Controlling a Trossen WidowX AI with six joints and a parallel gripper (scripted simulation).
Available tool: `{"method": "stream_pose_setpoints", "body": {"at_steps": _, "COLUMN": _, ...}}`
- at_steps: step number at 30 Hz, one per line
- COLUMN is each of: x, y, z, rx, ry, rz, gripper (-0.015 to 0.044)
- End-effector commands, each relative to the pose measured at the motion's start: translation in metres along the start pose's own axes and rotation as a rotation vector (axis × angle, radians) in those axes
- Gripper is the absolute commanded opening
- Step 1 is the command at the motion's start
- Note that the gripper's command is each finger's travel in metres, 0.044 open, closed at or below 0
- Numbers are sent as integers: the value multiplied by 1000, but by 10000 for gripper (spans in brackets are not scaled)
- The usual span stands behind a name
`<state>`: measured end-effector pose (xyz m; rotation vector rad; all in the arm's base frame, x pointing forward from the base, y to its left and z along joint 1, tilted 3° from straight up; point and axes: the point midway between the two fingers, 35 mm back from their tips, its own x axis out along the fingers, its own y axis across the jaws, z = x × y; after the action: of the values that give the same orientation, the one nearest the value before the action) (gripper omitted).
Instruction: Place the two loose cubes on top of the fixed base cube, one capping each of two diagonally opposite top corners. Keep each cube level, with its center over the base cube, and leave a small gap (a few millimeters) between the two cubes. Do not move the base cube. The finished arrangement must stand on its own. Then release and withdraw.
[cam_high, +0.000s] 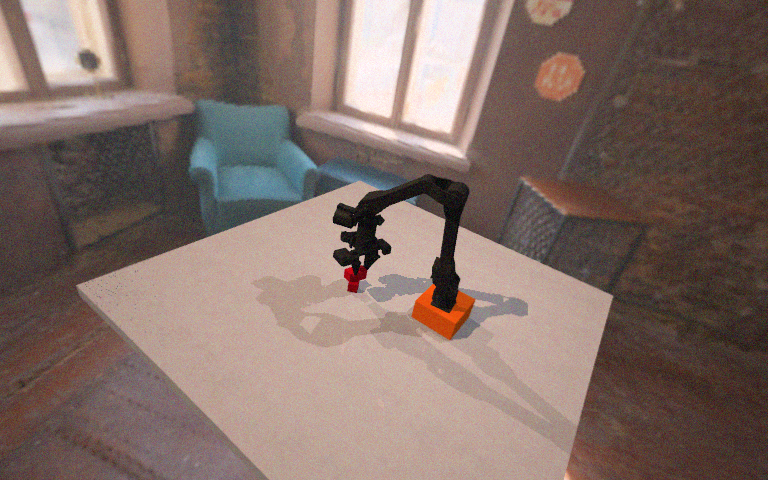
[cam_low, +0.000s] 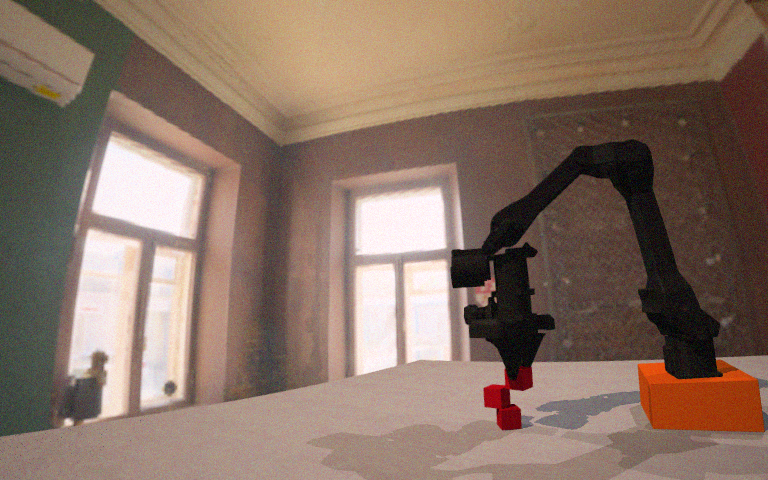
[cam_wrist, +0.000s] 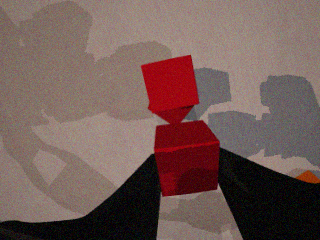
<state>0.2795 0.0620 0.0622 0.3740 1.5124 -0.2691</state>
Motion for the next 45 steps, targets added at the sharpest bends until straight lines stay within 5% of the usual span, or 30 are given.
{"method": "stream_pose_setpoints", "body": {"at_steps": 1, "x": 3, "y": 0, "z": 0, "rx": -3, "ry": -4, "rz": -1, "gripper": 105}}
{"method": "stream_pose_setpoints", "body": {"at_steps": 45, "x": 34, "y": 1, "z": 1, "rx": -2, "ry": -4, "rz": -1, "gripper": 105}}
